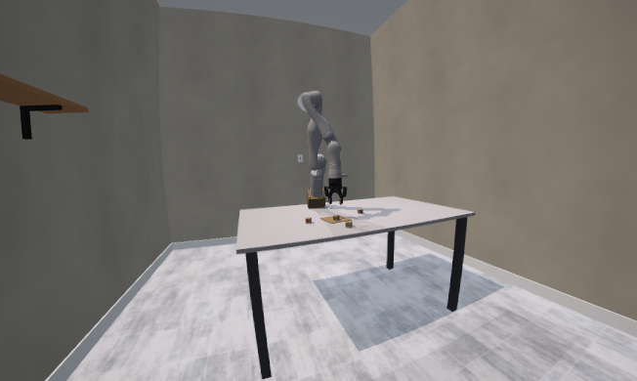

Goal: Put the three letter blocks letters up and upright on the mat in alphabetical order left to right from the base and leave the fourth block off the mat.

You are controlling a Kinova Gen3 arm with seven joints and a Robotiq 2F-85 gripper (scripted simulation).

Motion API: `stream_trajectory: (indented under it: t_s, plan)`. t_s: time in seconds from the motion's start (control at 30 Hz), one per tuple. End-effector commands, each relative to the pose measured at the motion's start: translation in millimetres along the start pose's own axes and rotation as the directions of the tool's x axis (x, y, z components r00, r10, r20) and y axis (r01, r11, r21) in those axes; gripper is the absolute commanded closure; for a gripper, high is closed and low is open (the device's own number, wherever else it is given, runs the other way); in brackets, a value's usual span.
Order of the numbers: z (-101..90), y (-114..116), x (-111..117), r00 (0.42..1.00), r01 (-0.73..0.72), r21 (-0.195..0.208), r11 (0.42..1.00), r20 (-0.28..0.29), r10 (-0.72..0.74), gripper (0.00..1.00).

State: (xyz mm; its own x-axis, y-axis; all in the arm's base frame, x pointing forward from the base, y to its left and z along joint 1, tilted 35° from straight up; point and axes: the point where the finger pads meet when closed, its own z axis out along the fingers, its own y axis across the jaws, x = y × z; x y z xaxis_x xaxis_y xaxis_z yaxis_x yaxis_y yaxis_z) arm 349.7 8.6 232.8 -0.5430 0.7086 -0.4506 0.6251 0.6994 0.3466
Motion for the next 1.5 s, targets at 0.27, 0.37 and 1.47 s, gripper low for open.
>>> stream_trajectory:
  t_s: [0.27,0.37,1.47]
  plan:
    - [0.7,0.3,-0.1,1.0,0.0,-0.001,1.0,0.001,0.0,0.33]
    - [2.0,0.3,-0.1,1.0,0.0,-0.001,1.0,0.001,0.0,0.33]
    - [37.6,0.4,1.0,1.0,0.0,-0.001,1.0,0.002,0.0,0.33]
